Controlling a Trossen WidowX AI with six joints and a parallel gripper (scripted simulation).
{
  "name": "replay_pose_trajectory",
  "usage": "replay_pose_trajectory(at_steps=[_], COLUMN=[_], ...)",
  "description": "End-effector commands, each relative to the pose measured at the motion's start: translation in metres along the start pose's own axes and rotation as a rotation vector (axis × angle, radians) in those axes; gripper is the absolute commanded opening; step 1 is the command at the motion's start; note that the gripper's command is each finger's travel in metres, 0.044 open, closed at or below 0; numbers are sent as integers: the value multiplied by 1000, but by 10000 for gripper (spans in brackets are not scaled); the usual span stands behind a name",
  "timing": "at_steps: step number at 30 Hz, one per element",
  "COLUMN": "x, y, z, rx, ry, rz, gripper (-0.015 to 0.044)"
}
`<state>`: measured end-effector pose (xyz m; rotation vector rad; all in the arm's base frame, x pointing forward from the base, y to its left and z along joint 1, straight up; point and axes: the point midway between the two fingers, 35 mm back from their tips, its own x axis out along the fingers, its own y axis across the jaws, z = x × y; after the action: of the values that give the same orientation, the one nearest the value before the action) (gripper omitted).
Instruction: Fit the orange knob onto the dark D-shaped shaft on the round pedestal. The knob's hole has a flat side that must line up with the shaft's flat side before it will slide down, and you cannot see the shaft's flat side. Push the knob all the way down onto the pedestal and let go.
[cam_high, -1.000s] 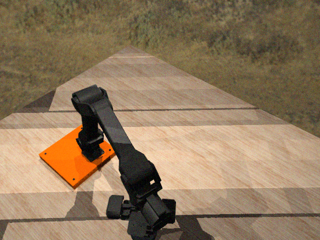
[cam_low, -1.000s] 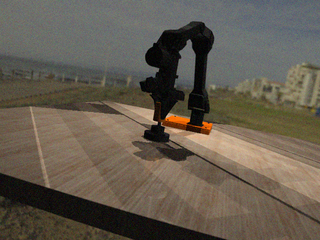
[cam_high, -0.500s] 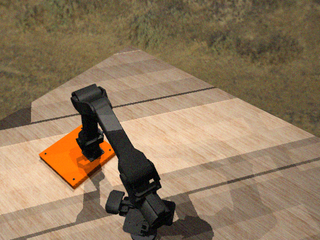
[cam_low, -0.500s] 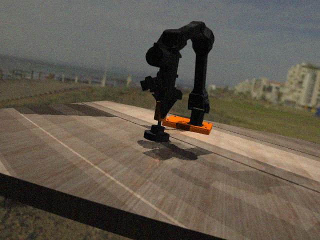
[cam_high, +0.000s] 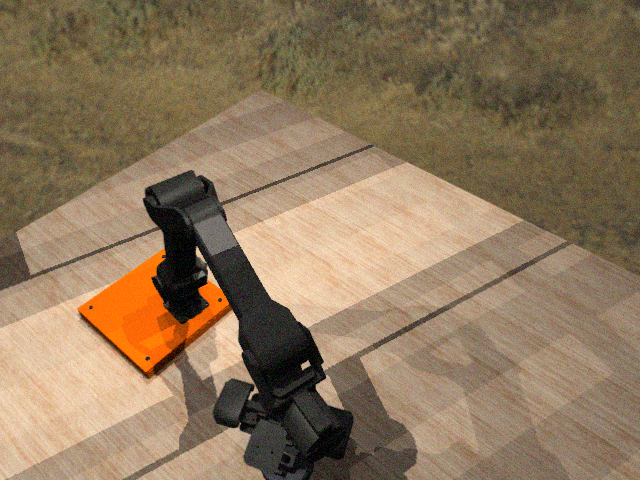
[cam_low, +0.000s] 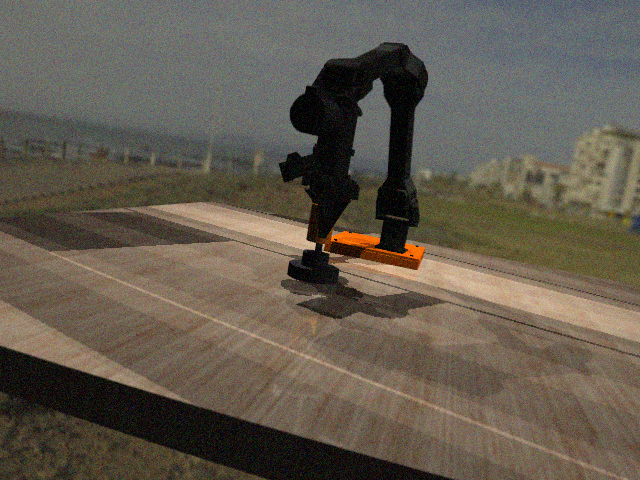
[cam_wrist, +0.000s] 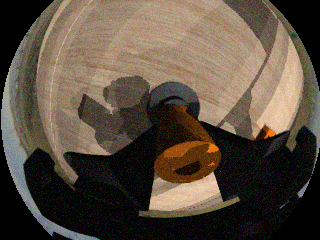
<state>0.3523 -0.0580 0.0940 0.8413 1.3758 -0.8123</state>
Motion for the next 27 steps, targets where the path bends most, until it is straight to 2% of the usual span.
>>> replay_pose_trajectory(at_steps=[1, 22, 27], x=[-2, -3, -4], y=[3, 0, -1], z=[2, 0, -1], rx=[4, 4, 128], ry=[-4, -4, -3], rz=[7, 6, 6], gripper=[0, 0, 0])
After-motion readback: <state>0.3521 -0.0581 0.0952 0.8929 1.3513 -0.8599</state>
